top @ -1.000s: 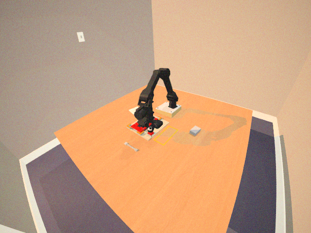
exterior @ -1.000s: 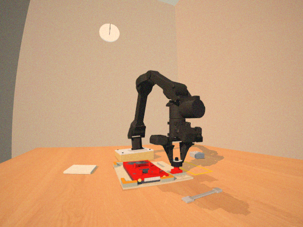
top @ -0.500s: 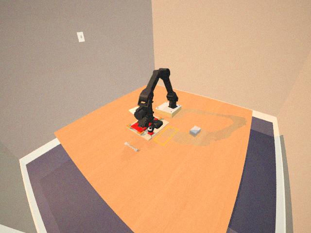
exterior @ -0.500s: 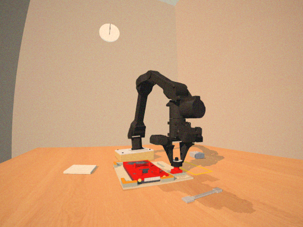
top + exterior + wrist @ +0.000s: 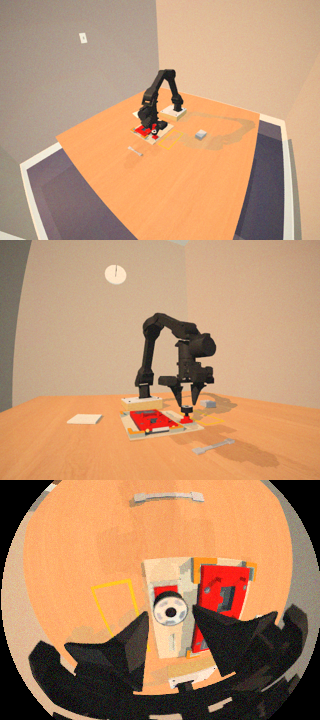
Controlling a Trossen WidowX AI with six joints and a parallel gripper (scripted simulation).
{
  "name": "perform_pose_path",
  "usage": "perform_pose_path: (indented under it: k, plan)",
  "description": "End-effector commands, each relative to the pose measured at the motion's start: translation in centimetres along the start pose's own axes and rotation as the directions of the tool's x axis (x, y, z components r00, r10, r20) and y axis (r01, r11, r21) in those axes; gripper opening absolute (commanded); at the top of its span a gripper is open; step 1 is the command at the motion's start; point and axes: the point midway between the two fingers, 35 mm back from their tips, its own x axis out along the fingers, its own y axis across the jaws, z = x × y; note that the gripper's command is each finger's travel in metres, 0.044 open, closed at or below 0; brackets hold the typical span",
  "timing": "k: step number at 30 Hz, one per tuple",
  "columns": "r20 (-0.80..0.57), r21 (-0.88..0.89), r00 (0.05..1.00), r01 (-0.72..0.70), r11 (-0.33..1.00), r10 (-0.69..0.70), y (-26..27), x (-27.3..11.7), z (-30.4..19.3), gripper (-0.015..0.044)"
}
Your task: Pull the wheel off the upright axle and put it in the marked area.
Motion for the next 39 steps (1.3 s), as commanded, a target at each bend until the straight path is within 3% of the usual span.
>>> perform_pose_path:
  k: [1, 7, 13, 28, 35, 39]
  plan:
    - [0.005, -0.002, 1.0, 0.001, 1.0, -0.001, 0.0, -1.0, 0.1, 0.03]
    - [0.004, -0.002, 1.0, 0.001, 1.0, -0.001, 0.0, -4.6, -0.2, 0.03]
    - [0.004, -0.002, 1.0, 0.001, 1.0, -0.001, 0.0, -4.8, -0.2, 0.03]
    - [0.004, -0.002, 1.0, 0.001, 1.0, -0.001, 0.0, 0.9, -0.1, 0.03]
    - [0.004, -0.002, 1.0, 0.001, 1.0, -0.001, 0.0, 1.2, -0.2, 0.03]
    - [0.007, 0.001, 1.0, -0.001, 1.0, 0.001, 0.0, 0.8, -0.1, 0.0195]
